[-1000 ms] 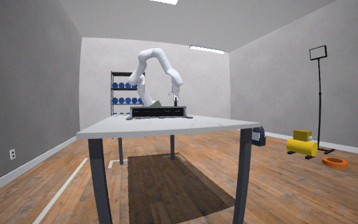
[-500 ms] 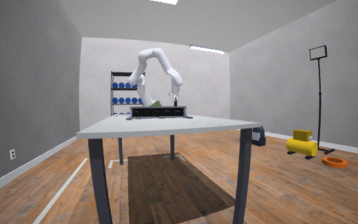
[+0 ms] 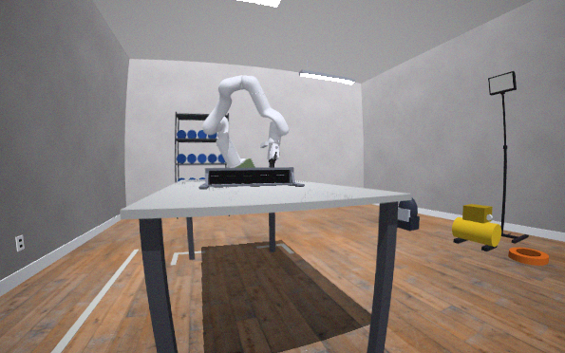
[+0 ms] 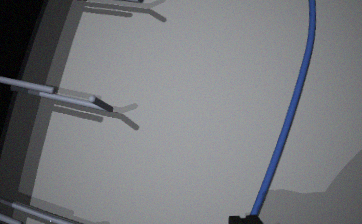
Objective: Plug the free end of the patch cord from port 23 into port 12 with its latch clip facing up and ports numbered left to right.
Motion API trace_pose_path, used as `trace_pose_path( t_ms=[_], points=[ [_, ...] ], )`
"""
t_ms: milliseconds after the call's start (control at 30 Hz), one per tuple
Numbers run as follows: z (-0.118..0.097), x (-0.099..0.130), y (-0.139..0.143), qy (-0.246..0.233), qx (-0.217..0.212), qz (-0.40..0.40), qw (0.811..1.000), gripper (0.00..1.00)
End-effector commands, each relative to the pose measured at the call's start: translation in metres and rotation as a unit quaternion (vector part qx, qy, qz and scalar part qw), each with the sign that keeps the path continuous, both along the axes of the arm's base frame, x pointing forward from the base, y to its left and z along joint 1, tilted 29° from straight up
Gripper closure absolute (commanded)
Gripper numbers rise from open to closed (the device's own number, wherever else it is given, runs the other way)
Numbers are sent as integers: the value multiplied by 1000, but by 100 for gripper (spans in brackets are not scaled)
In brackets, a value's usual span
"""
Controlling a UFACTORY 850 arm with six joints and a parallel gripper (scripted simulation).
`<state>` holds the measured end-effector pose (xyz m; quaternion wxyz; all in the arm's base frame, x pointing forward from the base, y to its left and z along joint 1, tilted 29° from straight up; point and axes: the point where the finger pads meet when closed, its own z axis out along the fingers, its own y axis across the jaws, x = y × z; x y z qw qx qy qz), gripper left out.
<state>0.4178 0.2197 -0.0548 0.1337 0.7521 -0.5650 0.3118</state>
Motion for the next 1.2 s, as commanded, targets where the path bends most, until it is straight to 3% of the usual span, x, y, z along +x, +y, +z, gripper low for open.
trace_pose_path(
  t_ms=[0, 233, 300, 333, 533, 800, 867, 900, 1167],
  points=[
    [11, 4, -8, 6, -43, 71, 997, 100],
    [26, 10, -15, 14, -102, 161, 982, 100],
    [26, 10, -15, 14, -102, 161, 982, 100],
    [32, 13, -16, 16, -125, 198, 972, 100],
    [44, 19, -15, 19, -170, 265, 949, 100],
    [62, 27, -8, 18, -233, 360, 903, 100],
    [62, 27, -8, 18, -233, 360, 903, 100],
    [69, 29, -4, 16, -256, 393, 883, 100],
    [85, 33, 11, 8, -311, 473, 825, 100]
  ],
)
